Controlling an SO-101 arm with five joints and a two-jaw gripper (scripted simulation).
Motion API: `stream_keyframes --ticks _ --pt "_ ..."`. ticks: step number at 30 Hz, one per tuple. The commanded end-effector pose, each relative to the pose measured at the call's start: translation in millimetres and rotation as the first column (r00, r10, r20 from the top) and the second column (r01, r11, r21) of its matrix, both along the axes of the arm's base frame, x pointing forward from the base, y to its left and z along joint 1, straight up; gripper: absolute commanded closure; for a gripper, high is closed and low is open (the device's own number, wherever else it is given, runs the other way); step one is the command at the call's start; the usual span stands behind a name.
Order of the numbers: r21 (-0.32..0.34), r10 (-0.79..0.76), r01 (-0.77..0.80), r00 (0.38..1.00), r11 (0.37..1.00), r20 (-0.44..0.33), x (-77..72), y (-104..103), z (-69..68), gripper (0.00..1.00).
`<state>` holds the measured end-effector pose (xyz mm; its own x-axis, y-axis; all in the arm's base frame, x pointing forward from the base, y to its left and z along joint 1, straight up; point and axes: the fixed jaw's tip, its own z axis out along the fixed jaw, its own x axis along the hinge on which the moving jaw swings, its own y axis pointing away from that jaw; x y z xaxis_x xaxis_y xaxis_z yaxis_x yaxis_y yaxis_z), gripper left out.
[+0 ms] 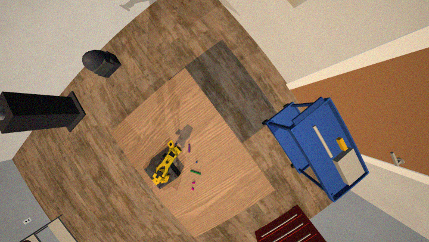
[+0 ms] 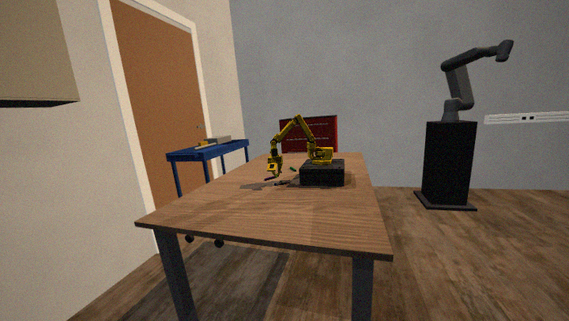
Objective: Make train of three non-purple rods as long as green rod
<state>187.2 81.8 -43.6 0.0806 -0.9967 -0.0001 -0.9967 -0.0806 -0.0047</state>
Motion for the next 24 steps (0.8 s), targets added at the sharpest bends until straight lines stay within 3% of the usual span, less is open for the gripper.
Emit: stream_keyframes --ticks 1,24 --pt "-0.010 -0.015 0.015 1.000 1.000 -0.025 -4.3 1.6 -3.1 1.00" --pt "-0.014 -0.016 0.016 0.999 1.000 -0.032 -6.2 6.2 -1.6 1.00"
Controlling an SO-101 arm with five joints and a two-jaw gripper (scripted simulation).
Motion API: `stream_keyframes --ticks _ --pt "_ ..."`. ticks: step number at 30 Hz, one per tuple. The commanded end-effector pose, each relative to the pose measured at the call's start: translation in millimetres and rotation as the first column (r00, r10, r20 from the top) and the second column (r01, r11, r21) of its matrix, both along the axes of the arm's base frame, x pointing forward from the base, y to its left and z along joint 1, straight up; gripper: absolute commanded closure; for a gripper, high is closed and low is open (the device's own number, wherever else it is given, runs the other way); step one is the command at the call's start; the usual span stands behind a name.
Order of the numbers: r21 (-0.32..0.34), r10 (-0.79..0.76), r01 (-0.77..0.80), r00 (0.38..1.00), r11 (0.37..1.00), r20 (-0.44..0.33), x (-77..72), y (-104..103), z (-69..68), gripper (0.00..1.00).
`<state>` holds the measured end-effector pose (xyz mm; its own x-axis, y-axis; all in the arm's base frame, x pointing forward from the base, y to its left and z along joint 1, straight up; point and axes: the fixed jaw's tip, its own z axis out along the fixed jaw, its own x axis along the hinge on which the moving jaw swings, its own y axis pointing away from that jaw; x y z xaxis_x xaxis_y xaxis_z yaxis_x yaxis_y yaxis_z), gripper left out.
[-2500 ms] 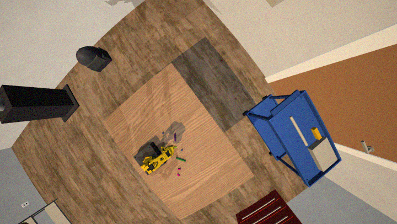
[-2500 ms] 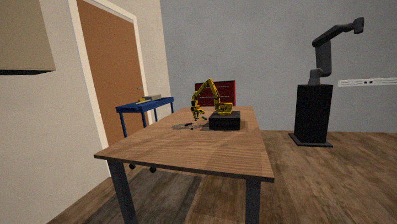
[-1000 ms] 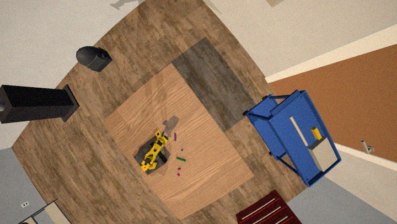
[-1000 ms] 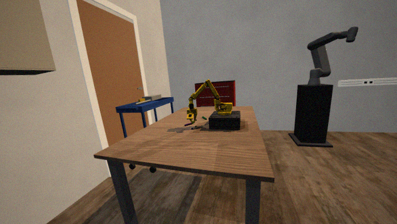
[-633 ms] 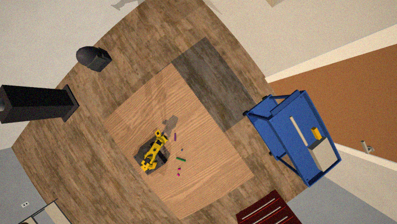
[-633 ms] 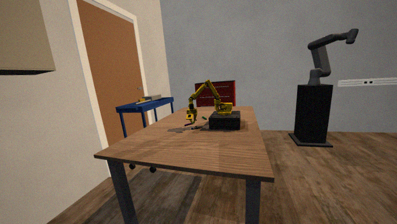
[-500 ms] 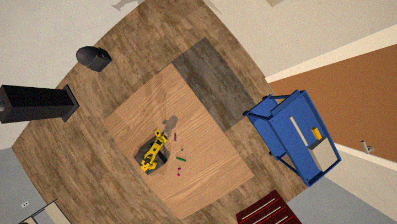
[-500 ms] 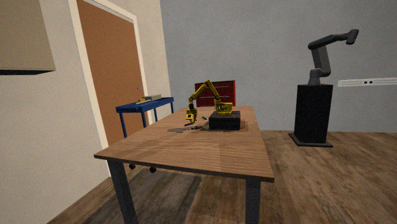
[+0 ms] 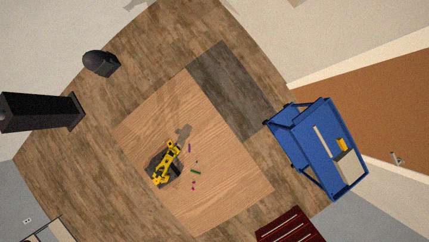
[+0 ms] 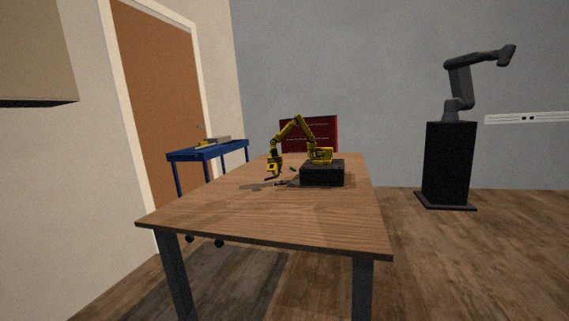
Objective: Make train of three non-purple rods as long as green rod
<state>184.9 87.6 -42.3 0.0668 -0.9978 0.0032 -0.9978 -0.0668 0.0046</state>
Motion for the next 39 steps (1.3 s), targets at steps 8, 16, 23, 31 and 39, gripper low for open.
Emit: stream_keyframes --ticks 8,16,23,31,39 --pt "-0.009 -0.002 0.002 1.000 1.000 -0.023 -3.9 0 -3.0 1.00" --pt "-0.009 -0.002 0.002 1.000 1.000 -0.023 -3.8 0 -6.2 1.00" --pt "-0.009 -0.002 0.002 1.000 1.000 -0.023 -3.9 0 -14.2 1.00" --pt "-0.009 -0.002 0.002 1.000 1.000 -0.023 -4.1 0 -20.6 1.00" --pt "-0.009 -0.002 0.002 1.000 1.000 -0.023 -4.3 0 -23.0 1.00"
